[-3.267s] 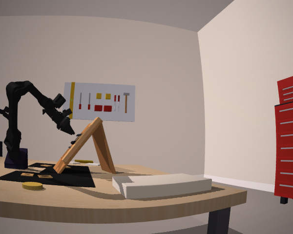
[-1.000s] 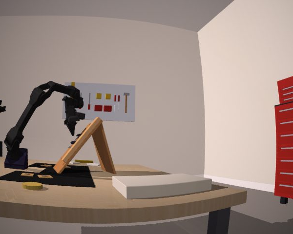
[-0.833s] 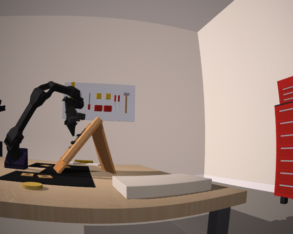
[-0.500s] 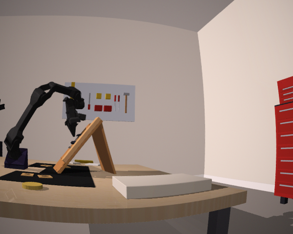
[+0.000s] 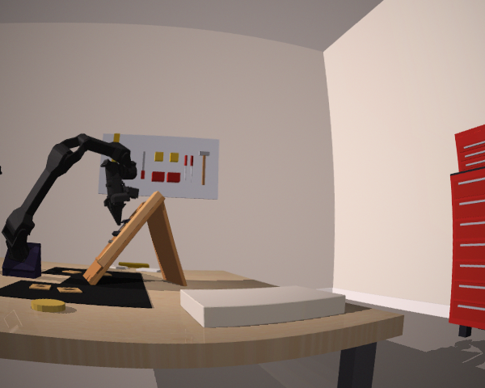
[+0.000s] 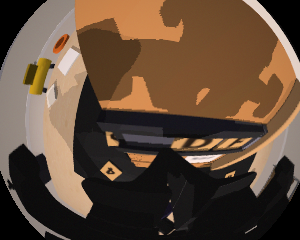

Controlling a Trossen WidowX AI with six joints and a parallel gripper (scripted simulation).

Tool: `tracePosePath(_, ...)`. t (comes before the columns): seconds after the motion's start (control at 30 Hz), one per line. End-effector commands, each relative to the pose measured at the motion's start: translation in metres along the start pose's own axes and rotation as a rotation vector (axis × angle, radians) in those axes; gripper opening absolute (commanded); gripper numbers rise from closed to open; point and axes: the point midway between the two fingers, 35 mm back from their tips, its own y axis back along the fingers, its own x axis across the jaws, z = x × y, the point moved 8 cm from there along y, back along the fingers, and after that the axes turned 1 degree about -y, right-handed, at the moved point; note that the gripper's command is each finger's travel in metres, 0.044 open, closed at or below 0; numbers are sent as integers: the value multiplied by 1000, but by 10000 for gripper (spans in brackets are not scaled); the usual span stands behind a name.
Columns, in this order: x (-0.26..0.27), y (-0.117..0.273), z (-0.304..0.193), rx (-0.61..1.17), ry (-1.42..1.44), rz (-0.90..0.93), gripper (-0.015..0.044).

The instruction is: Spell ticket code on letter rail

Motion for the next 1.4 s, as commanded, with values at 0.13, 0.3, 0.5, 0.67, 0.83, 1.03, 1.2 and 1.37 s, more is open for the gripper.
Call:
tracePosePath(0.13,-1,-4,3,-2,2,-4,0)
tracePosePath(0.3,-1,-5,5,-2,2,-4,0)
tracePosePath(0.5,-1,-8,6,-2,2,-4,0)
tracePosePath(0.67,-1,-9,7,-3,2,-4,0)
tracePosePath(0.83,-2,-8,6,-2,2,-4,0)
tracePosePath(1.03,-4,-7,6,-2,2,-4,0)
tracePosePath(1.2,-5,-8,6,-2,2,-4,0)
tracePosePath(1.37,-7,-8,7,-2,2,-5,0)
